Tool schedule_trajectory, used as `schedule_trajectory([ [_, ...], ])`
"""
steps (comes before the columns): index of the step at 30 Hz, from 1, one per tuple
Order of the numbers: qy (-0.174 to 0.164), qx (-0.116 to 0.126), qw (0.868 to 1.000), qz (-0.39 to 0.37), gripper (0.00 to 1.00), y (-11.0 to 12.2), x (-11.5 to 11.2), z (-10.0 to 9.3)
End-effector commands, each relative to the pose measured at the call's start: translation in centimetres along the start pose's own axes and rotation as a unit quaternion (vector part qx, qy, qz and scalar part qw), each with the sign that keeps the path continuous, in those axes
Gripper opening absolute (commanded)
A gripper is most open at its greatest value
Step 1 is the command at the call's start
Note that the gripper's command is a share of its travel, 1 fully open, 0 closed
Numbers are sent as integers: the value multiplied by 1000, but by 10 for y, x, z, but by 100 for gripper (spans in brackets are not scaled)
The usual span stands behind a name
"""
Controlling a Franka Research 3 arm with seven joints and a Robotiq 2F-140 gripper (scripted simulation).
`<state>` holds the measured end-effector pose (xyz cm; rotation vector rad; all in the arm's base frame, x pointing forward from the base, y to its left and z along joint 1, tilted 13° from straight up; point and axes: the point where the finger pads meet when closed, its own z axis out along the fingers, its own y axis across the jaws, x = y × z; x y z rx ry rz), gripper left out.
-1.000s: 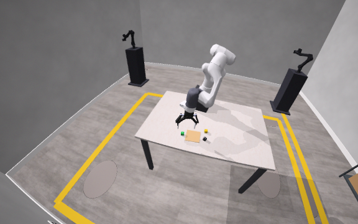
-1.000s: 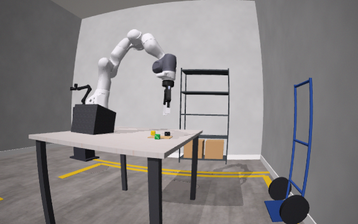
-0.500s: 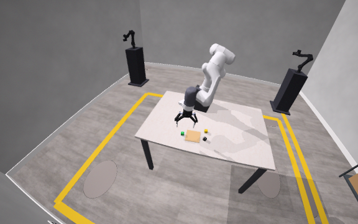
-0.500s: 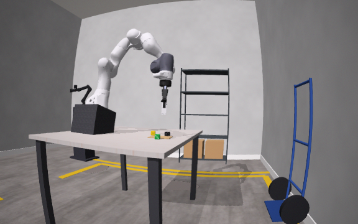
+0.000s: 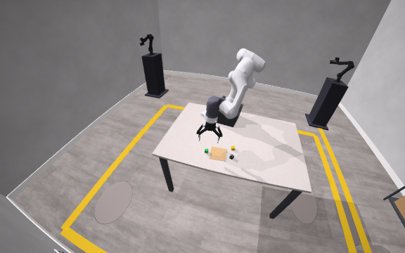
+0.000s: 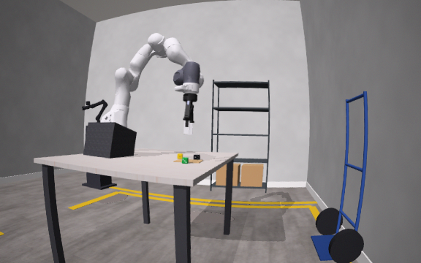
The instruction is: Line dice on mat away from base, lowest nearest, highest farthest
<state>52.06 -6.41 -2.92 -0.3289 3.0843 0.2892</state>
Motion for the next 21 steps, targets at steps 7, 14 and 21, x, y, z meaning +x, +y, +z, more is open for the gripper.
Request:
schedule_trajectory([
  [7, -2, -3, 1000, 18, 100, -2, 3, -1],
  [14, -4, -8, 999, 42, 100, -6, 11, 0],
  [21, -5, -12, 998, 60, 100, -9, 18, 0],
])
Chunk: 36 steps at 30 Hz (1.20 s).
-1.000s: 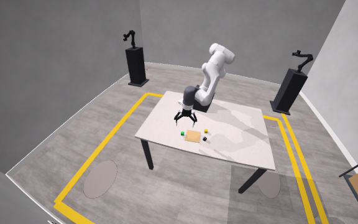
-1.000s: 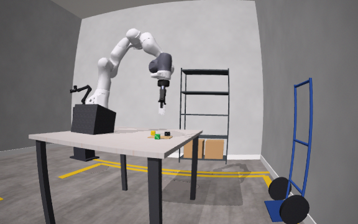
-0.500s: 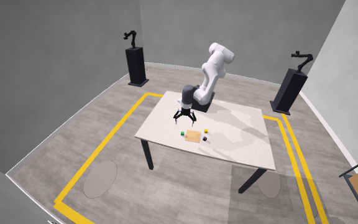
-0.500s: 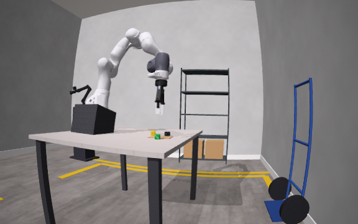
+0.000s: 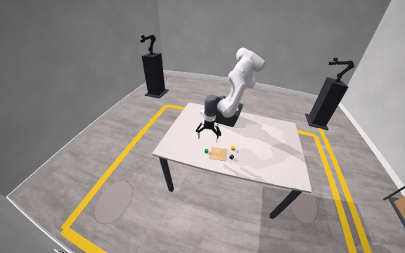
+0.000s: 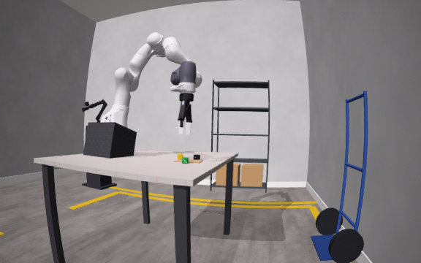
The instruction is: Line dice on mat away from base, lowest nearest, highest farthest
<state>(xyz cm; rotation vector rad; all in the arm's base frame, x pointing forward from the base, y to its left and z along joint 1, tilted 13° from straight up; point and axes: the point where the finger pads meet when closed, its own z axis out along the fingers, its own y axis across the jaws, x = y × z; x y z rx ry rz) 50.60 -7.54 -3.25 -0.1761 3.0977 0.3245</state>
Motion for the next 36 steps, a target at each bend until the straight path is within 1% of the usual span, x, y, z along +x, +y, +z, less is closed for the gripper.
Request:
schedule_trajectory([
  [1, -1, -2, 1000, 11, 100, -1, 1, -1],
  [3, -1, -2, 1000, 11, 100, -1, 1, -1],
  [4, -2, -5, 1000, 24, 100, -3, 6, -1],
  [16, -3, -8, 999, 37, 100, -5, 10, 0],
  [36, -3, -8, 999, 39, 100, -6, 11, 0],
])
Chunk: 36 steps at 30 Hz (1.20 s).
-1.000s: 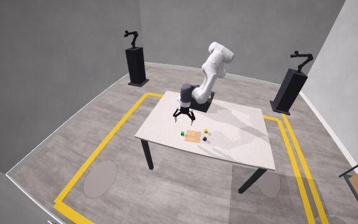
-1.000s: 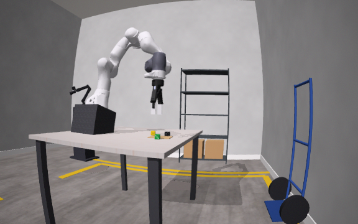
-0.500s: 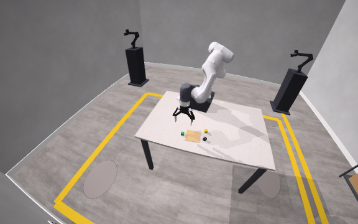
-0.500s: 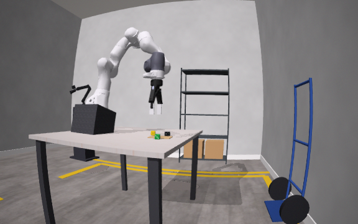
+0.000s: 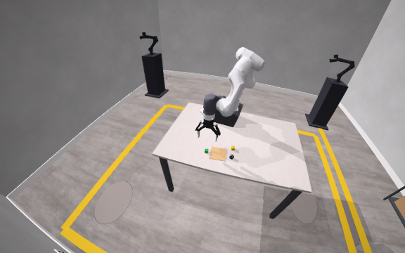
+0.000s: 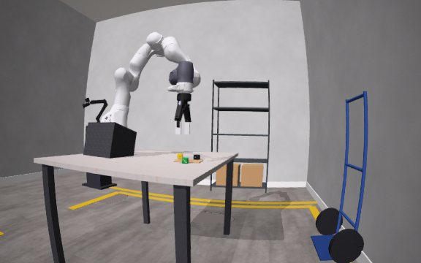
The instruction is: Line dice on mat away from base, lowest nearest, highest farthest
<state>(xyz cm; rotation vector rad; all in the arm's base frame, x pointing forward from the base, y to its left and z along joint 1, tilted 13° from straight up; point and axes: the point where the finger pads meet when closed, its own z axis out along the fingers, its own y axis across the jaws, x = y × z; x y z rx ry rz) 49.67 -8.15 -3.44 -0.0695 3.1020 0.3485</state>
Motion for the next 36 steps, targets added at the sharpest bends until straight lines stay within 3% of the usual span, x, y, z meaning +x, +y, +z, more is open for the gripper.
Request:
schedule_trajectory([
  [1, 0, -1, 1000, 4, 100, 0, 1, 1],
  [6, 0, -1, 1000, 4, 100, -1, 1, 18],
  [15, 0, -1, 1000, 4, 100, -1, 1, 72],
  [22, 0, -1, 1000, 4, 100, -1, 1, 84],
  [36, 0, -1, 1000, 4, 100, -1, 1, 85],
])
